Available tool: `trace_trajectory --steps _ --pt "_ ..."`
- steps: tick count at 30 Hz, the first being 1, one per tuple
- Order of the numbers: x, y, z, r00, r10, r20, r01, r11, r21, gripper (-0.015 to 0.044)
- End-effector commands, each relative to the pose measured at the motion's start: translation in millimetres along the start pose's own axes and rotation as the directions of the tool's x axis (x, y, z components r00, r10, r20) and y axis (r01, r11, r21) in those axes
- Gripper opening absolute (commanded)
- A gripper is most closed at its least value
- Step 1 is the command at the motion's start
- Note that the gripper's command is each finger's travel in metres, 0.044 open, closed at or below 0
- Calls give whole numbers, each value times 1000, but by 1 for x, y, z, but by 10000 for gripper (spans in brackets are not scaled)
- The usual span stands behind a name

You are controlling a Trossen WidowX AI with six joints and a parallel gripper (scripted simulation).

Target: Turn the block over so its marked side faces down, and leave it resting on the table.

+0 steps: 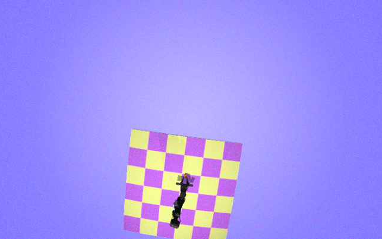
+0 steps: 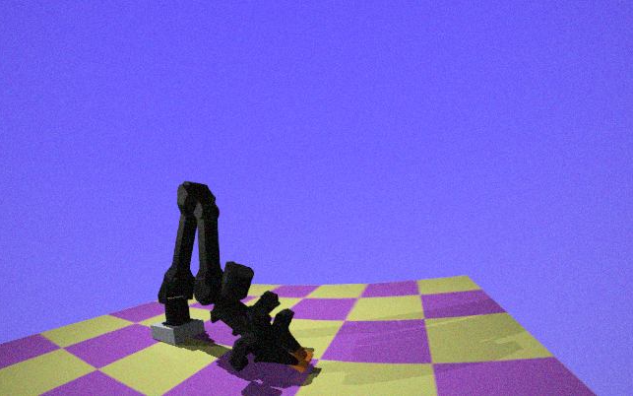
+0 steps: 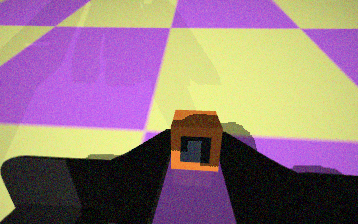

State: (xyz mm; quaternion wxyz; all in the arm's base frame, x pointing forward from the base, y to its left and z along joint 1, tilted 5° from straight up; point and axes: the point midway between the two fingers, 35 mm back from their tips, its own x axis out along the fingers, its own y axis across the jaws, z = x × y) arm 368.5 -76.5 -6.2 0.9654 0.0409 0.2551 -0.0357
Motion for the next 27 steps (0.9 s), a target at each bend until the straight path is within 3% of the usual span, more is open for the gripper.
trace_trajectory --steps 1,9,27 --pt "0 1 -1 1000 5 0 -5 1000 5 236" --pt "0 1 -1 1000 5 0 -5 1000 5 440" --pt "0 1 -1 1000 5 0 -5 1000 5 440"
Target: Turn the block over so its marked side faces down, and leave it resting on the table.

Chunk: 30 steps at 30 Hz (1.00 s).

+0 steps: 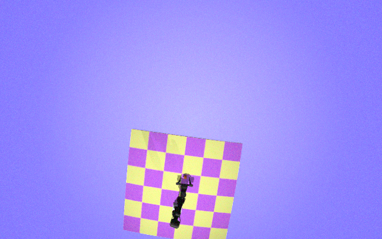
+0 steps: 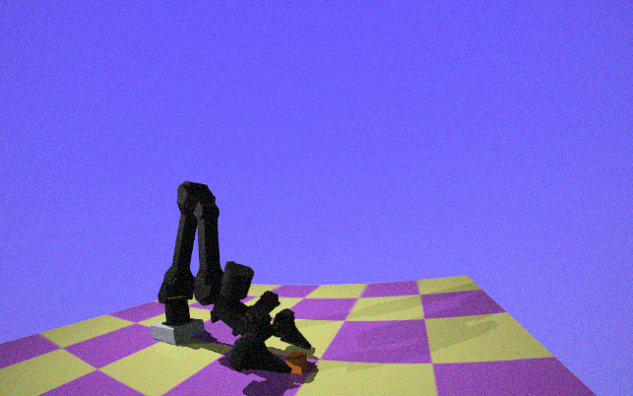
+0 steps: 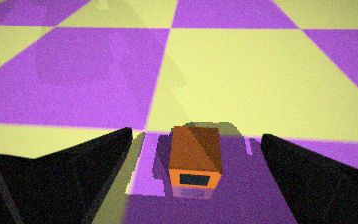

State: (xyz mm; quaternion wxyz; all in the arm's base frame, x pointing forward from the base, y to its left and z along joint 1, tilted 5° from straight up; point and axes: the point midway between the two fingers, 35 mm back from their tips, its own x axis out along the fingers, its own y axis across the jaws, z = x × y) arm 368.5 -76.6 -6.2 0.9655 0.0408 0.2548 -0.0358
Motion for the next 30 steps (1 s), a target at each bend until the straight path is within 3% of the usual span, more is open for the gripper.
trace_trajectory --steps 1,16,23,30 --pt "0 1 -1 1000 5 0 -5 1000 5 440" --pt "1 0 0 1000 4 -6 -4 1000 5 440" --pt "4 -5 19 974 -2 -225 3 1000 3 440" --pt "-38 -2 49 887 4 -462 -3 1000 3 440"
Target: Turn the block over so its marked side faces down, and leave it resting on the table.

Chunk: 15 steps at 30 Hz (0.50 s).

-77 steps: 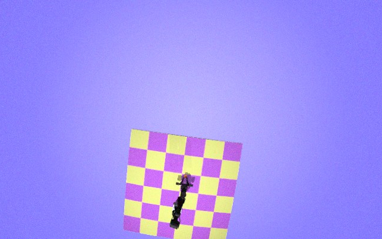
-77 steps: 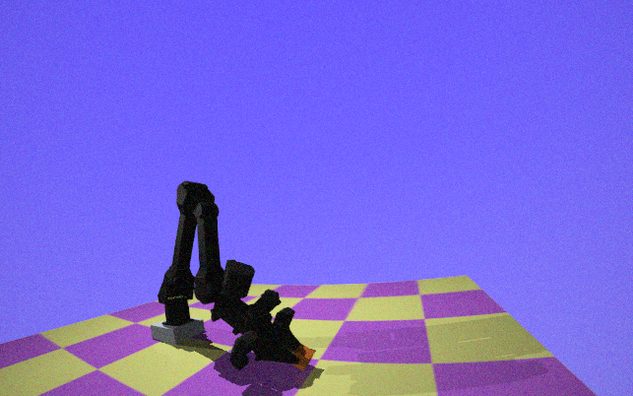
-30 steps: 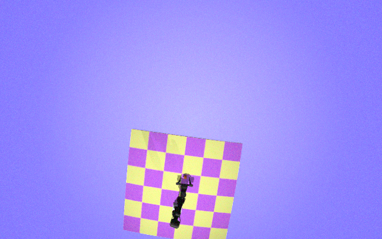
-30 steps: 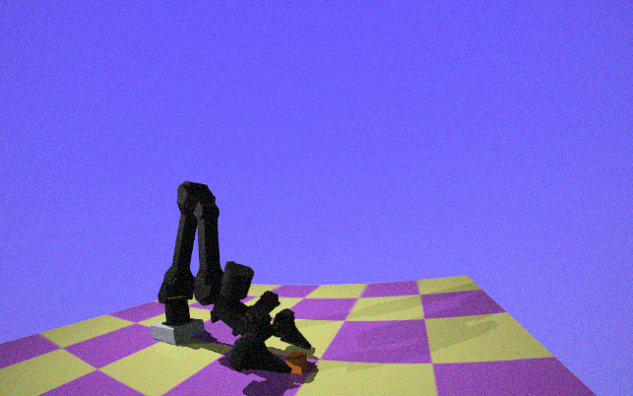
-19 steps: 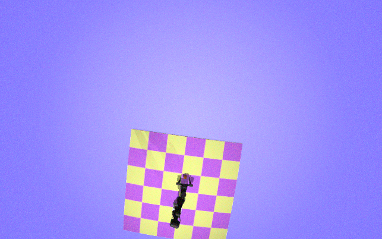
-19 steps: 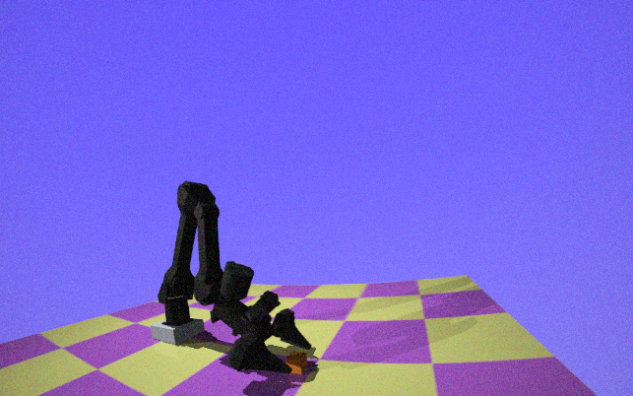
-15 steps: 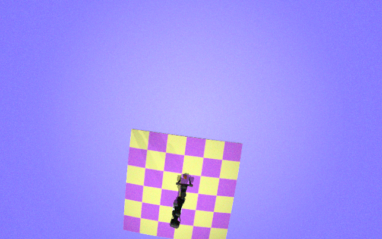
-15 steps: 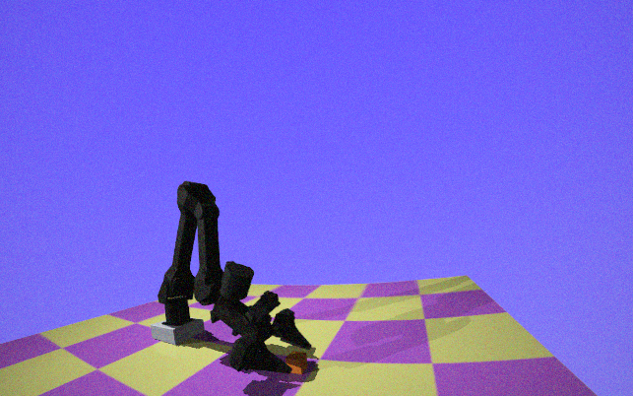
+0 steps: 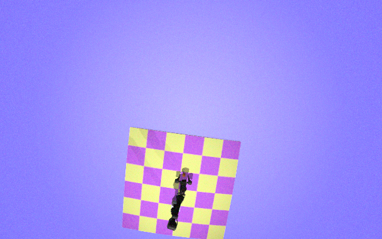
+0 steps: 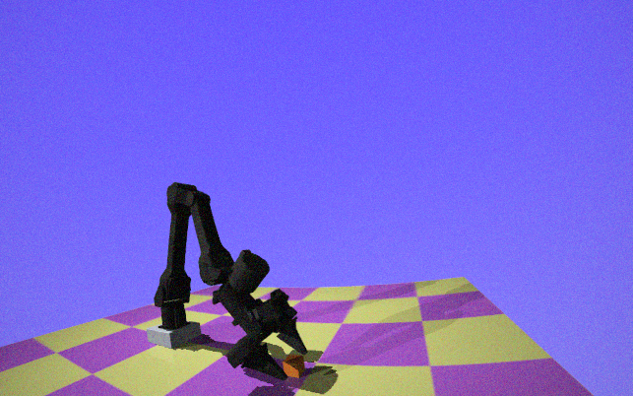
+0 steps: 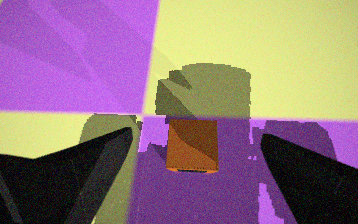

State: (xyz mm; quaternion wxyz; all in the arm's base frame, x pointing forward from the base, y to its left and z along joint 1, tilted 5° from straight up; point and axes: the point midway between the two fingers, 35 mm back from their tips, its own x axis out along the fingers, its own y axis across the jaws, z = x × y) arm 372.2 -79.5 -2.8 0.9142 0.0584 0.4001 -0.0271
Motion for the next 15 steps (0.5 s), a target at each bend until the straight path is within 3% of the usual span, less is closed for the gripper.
trace_trajectory --steps 1,15 --pt "-60 3 30 980 -12 -198 8 1000 -19 440" --pt "-67 4 31 974 -11 -226 7 1000 -19 440"
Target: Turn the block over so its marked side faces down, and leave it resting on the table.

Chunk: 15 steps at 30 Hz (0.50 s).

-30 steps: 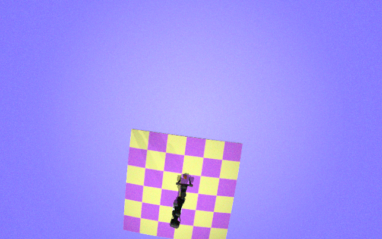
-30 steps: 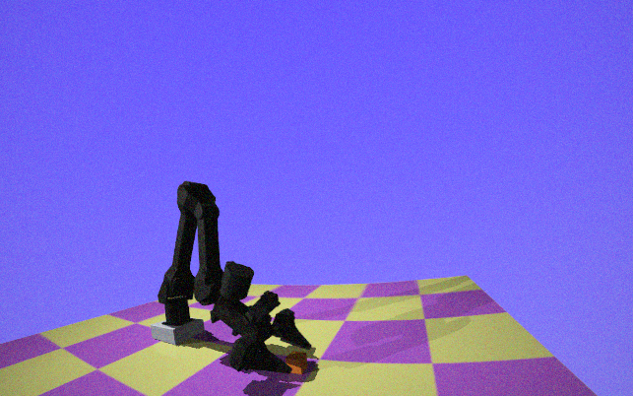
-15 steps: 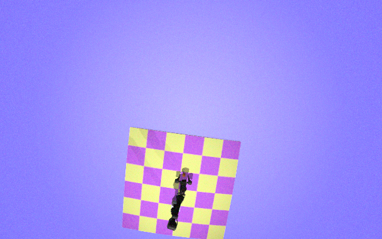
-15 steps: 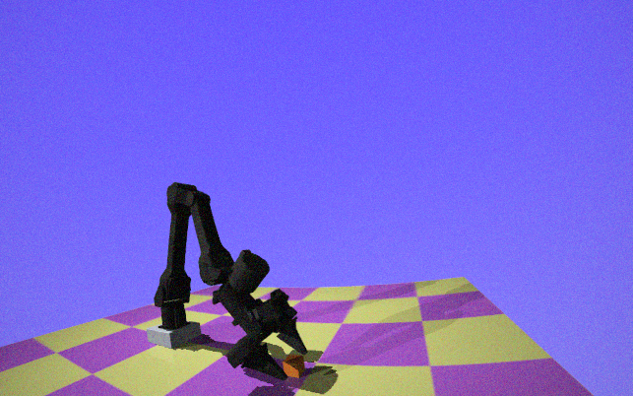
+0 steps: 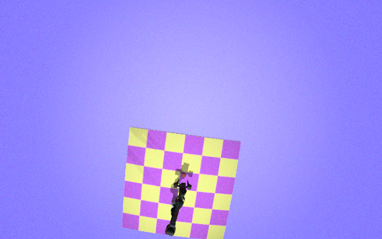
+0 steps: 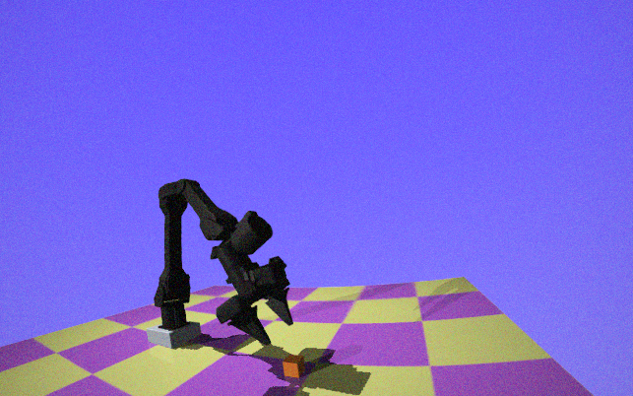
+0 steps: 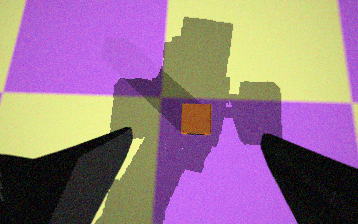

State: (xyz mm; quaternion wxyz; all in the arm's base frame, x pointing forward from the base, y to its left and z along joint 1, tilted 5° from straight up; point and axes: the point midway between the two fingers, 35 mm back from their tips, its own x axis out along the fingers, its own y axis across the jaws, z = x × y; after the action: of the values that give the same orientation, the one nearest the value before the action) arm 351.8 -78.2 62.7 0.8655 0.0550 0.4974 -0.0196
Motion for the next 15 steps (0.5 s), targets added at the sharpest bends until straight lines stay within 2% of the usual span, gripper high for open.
trace_trajectory --steps 1,8,15 --pt "-5 -1 3 1000 -7 -25 7 1000 -5 440" --pt "0 -3 26 973 -6 -231 6 1000 1 440" --pt "-1 -2 41 901 -8 -434 7 1000 -2 440"
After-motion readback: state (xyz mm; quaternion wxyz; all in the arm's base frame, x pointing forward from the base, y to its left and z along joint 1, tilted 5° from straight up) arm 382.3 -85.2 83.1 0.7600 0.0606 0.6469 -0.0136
